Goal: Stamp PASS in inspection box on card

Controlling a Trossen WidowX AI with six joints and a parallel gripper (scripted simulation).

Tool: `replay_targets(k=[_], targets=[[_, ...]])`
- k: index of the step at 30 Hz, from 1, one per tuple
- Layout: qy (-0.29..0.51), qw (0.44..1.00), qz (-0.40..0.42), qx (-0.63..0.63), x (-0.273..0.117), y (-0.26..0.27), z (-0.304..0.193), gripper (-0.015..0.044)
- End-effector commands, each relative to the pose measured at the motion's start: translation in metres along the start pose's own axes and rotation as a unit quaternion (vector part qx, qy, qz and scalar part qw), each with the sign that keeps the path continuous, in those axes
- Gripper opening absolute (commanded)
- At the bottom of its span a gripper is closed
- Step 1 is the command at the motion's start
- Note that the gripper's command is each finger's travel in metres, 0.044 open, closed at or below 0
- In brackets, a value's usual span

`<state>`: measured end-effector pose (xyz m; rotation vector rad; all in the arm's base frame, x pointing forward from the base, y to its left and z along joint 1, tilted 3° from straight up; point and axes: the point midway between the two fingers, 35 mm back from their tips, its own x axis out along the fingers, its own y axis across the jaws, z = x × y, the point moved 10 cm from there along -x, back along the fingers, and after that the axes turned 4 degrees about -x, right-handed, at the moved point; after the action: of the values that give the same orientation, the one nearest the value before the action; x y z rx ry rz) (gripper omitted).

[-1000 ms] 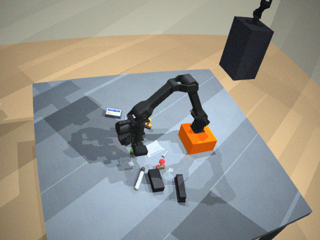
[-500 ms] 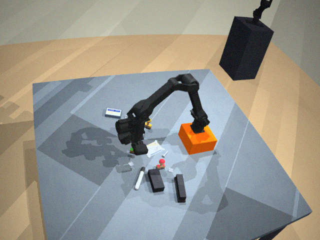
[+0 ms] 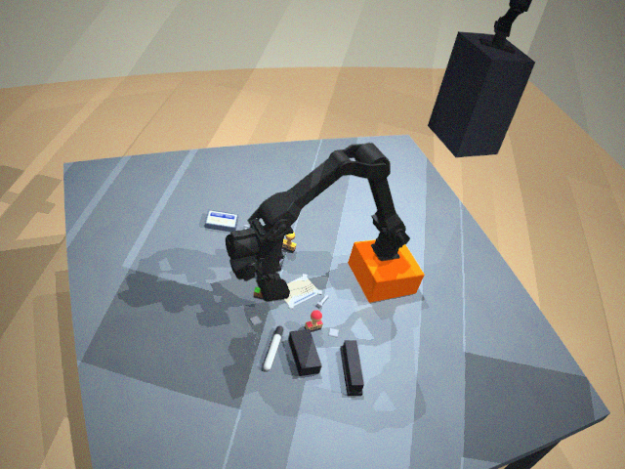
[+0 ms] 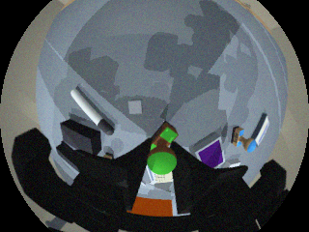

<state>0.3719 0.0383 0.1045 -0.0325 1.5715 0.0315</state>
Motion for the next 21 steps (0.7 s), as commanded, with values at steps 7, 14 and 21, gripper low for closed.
replay_targets(k=[7, 14, 21], targets=[[-0.001, 1.0, 0.002, -0.001, -0.0055, -0.0001, 0.0, 0.0], [-0.001, 1.0, 0.002, -0.001, -0.0089, -0.0002, -0.0001, 0.0], [-0.001, 1.0, 0.003, -0.001, -0.0124, -0.0003, -0.0002, 0.0]])
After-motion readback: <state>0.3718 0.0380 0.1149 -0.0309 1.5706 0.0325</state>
